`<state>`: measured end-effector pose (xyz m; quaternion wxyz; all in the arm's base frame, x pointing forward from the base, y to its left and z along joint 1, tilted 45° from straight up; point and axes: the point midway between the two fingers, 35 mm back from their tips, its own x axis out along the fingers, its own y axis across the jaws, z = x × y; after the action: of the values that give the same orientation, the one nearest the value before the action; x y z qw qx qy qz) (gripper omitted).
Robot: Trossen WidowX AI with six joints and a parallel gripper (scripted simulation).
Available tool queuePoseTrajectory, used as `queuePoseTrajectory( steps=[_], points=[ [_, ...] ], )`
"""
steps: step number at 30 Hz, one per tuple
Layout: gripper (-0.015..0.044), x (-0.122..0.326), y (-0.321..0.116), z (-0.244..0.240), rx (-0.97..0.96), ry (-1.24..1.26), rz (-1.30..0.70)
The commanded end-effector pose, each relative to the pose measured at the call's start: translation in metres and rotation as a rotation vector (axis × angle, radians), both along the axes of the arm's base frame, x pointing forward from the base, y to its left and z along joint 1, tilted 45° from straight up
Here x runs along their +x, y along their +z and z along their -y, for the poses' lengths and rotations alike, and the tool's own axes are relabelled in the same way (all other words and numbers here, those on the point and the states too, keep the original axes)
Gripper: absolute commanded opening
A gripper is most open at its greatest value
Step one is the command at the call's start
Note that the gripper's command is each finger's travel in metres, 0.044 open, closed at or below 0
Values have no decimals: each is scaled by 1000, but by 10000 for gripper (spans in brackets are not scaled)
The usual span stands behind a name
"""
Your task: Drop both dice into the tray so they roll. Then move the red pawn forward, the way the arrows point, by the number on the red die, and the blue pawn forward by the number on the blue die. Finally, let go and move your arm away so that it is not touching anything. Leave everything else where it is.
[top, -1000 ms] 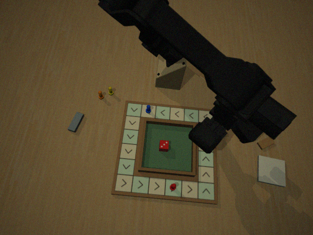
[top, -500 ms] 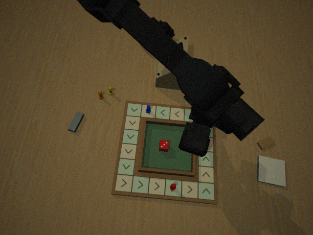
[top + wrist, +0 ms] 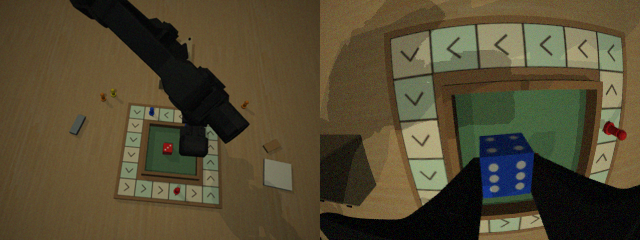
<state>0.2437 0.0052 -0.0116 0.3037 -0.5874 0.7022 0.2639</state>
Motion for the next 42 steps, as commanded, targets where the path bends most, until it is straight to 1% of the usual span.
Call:
queuePoseTrajectory(
  steps=[1,13,24,28,33,42],
  points=[
    [0,-4,-2,3,85,-28,-18],
    [0,-12,-10,5,474,-76,0],
    [0,-11,-10,6,793,-9,128],
    [0,-10,-7,6,810,-1,139],
    [0,1,33,4,810,-1,139],
    [0,1,33,5,804,-1,145]
  ],
)
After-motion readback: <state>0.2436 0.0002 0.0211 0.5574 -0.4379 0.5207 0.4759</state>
